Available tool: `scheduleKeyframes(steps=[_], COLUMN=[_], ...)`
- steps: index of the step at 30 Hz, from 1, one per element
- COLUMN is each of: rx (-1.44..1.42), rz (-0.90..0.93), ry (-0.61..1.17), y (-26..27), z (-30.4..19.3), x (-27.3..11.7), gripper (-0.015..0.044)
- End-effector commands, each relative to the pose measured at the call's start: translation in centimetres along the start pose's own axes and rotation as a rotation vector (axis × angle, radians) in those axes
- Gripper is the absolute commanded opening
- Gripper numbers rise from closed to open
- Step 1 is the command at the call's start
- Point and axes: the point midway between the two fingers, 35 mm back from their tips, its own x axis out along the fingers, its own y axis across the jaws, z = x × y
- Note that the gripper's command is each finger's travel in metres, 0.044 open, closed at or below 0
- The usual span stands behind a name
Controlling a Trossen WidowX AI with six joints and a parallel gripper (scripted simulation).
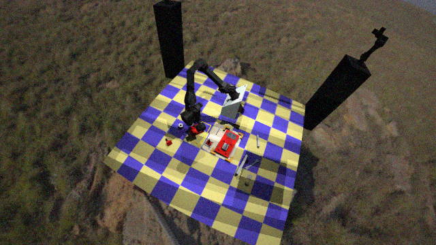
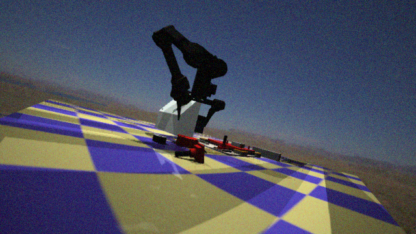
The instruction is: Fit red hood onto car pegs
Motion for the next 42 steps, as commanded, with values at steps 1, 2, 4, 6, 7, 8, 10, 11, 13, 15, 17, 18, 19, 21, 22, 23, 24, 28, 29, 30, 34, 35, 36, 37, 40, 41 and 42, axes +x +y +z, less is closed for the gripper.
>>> scheduleKeyframes(steps=[1,2,4,6,7,8,10,11,13,15,17,18,19,21,22,23,24,28,29,30,34,35,36,37,40,41,42], rx=[-0.003,-0.003,-0.003,-0.003,-0.003,-0.003,-0.003,-0.003,-0.003,-0.003,-0.003,-0.003,-0.003,-0.003,-0.003,-0.003,-0.003,-0.003,-0.003,-0.003,-0.003,-0.003,-0.003,-0.003,-0.004,-0.004,-0.004], rz=[0.001,0.001,0.001,0.001,0.001,0.001,0.001,0.001,0.001,0.001,0.001,0.001,0.001,0.001,0.001,0.001,0.001,0.0,0.0,0.0,0.0,0.0,0.0,0.0,0.0,0.0,-0.001], ry=[0.005,0.005,0.005,0.005,0.005,0.005,0.005,0.005,0.005,0.005,0.005,0.005,0.005,0.005,0.005,0.005,0.005,0.005,0.005,0.005,0.005,0.005,0.004,0.004,0.004,0.004,0.004], y=[0.0,0.0,0.0,0.0,0.0,0.0,0.0,0.0,0.0,0.0,0.0,0.0,0.0,0.0,0.0,0.0,0.0,0.0,0.0,0.0,0.0,0.0,0.0,0.0,0.0,0.0,-0.1], z=[-0.1,-0.1,-0.1,-0.1,-0.1,-0.1,-0.1,-0.1,-0.1,-0.1,-0.1,-0.1,-0.1,-0.1,-0.1,-0.1,-0.1,-0.1,-0.1,-0.1,-0.1,-0.1,-0.1,-0.1,-0.1,-0.1,-0.1], x=[0.4,0.5,0.7,0.8,0.9,1.0,1.2,1.3,1.4,1.6,1.8,1.8,1.9,2.1,2.2,2.3,2.3,2.7,2.8,2.8,3.2,3.3,3.3,3.4,3.7,3.8,3.8], gripper=[0.044,0.044,0.044,0.044,0.044,0.044,0.044,0.044,0.044,0.044,0.044,0.044,0.044,0.044,0.044,0.044,0.044,0.044,0.044,0.044,0.044,0.044,0.044,0.044,0.044,0.044,0.044])
